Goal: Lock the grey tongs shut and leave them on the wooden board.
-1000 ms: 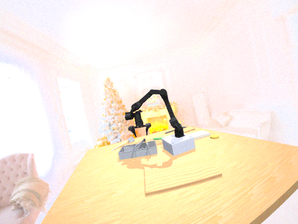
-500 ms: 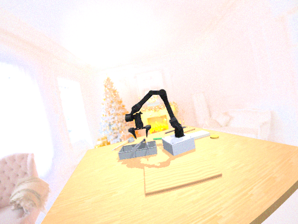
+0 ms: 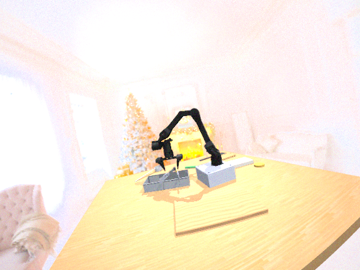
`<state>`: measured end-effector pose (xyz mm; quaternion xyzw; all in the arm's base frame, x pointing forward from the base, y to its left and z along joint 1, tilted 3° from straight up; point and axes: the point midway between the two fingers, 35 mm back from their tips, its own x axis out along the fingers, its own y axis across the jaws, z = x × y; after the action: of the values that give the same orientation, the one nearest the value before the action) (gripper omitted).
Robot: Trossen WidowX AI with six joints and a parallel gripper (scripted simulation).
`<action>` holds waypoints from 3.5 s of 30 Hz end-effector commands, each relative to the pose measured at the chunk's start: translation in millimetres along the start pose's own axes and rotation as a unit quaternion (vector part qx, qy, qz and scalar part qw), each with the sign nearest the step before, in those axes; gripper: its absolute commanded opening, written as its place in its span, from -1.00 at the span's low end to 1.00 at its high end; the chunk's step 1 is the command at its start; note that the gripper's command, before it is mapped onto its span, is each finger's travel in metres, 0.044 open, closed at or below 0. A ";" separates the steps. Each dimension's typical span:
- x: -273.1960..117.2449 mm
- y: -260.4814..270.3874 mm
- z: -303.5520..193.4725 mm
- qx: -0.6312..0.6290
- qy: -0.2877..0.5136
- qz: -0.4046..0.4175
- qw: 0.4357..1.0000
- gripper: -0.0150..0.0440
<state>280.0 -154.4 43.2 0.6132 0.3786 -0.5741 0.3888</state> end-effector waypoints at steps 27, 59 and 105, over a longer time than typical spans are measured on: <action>52.1 -5.3 -1.2 0.000 0.002 -0.005 1.000 1.00; 58.9 -5.9 -0.8 -0.001 0.000 -0.002 1.000 0.30; -23.0 2.3 0.5 0.000 0.001 -0.004 1.000 -1.00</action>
<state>277.4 -151.9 24.3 0.6071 0.3912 -0.5806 0.3758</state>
